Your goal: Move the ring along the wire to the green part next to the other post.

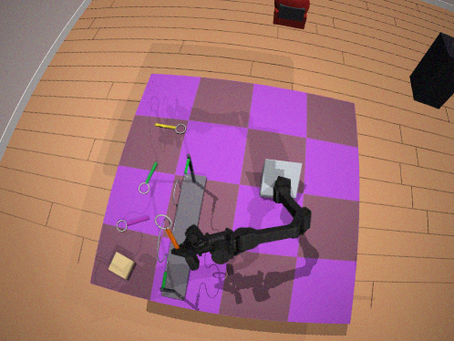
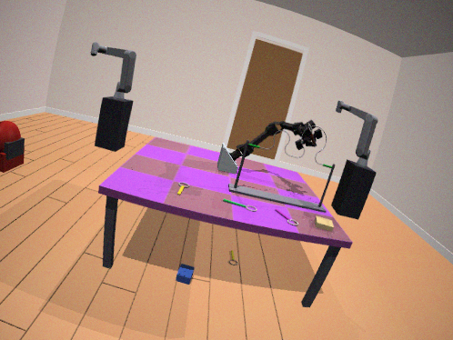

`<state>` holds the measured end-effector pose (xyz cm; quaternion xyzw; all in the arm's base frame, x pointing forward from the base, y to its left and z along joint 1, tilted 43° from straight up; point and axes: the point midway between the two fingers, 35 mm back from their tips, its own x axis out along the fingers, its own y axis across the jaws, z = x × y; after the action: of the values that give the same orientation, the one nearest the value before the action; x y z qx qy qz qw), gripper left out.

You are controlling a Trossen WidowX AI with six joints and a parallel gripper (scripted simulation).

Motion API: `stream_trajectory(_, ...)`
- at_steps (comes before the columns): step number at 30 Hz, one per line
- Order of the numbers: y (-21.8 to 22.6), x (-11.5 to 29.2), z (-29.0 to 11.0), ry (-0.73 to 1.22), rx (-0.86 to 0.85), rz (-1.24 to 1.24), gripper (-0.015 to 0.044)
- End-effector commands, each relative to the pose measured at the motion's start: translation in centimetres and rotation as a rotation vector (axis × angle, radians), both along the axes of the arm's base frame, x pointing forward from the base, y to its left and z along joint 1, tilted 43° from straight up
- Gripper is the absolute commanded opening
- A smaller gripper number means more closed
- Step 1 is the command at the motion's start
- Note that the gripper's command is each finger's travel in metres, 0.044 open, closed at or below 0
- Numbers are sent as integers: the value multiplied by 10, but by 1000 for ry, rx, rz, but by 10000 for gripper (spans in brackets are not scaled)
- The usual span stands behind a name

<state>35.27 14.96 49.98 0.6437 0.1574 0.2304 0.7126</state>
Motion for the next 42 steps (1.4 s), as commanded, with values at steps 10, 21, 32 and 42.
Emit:
stream_trajectory(10, 0, 0, 5, 22, 171, -5, -150)
stream_trajectory(21, -1, 0, 10, 39, 308, -6, -150)
stream_trajectory(32, -2, 0, 14, 56, 445, -6, -150)
stream_trajectory(42, -3, 0, 18, 71, 569, -5, -150)
